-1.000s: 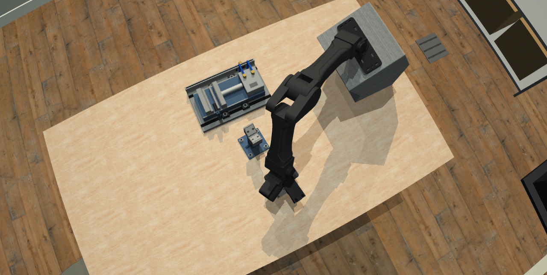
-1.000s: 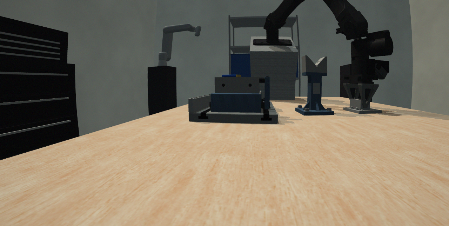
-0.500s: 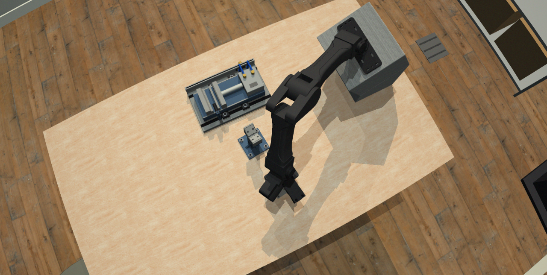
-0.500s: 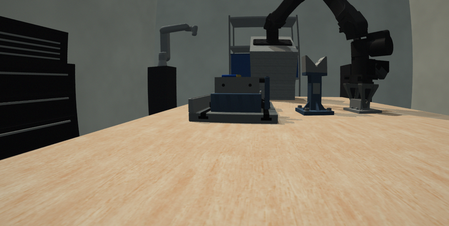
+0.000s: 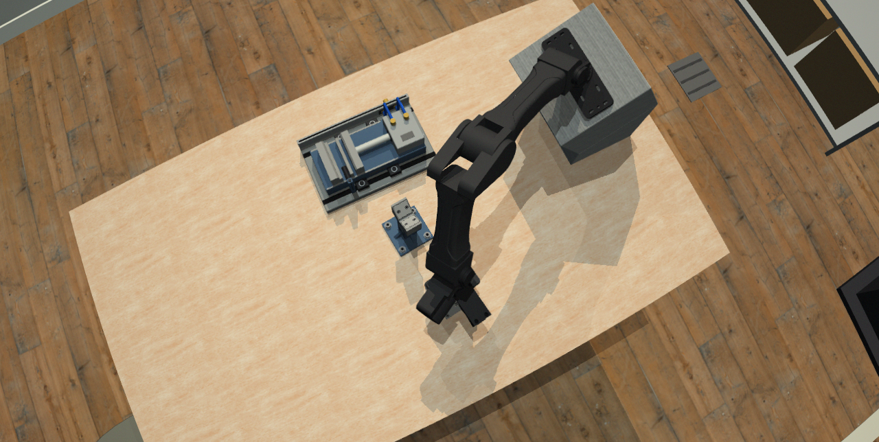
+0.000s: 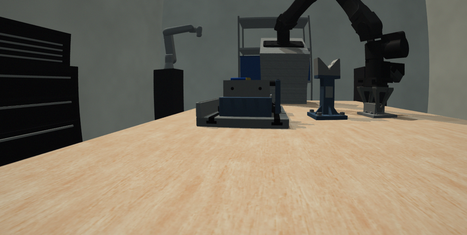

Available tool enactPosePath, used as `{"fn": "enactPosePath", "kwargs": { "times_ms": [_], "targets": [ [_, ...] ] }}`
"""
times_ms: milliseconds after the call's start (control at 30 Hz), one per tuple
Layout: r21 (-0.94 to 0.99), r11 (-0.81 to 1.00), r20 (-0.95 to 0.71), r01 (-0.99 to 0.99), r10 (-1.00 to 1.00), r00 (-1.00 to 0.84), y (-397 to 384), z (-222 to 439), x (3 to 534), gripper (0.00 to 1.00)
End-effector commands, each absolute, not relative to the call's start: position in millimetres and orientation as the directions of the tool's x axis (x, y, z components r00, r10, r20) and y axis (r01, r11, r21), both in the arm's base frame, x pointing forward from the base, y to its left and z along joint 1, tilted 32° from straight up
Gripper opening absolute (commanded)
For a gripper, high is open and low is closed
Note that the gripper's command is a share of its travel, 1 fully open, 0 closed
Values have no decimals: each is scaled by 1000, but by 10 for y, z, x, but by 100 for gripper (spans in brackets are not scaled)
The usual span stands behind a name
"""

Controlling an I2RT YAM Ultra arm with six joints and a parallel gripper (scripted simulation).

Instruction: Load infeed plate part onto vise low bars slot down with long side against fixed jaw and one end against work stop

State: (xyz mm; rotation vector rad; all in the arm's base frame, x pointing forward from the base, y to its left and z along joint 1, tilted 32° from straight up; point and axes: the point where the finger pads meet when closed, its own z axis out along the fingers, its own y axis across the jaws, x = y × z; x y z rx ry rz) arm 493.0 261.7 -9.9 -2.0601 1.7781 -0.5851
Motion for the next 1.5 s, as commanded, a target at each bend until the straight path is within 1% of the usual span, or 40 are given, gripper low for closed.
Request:
{"fn": "enactPosePath", "kwargs": {
  "times_ms": [0, 433, 467, 533, 1033, 1100, 1467],
  "targets": [
    [-521, -153, 68, -840, -988, 138, 2677, 48, 4836, 0],
    [-526, -151, 74, -837, -989, 132, 2661, 224, 4742, 0],
    [-555, -139, 53, -820, -990, 132, 2731, 381, 4818, 0],
    [-522, -152, 73, -839, -988, 133, 2658, 277, 4688, 0],
    [-542, -143, 59, -828, -989, 133, 2690, 750, 4490, 0],
    [-523, -152, 74, -838, -988, 132, 2641, 731, 4391, 0],
    [-555, -137, 53, -820, -990, 130, 2692, 1299, 4199, 0]
  ]
}}
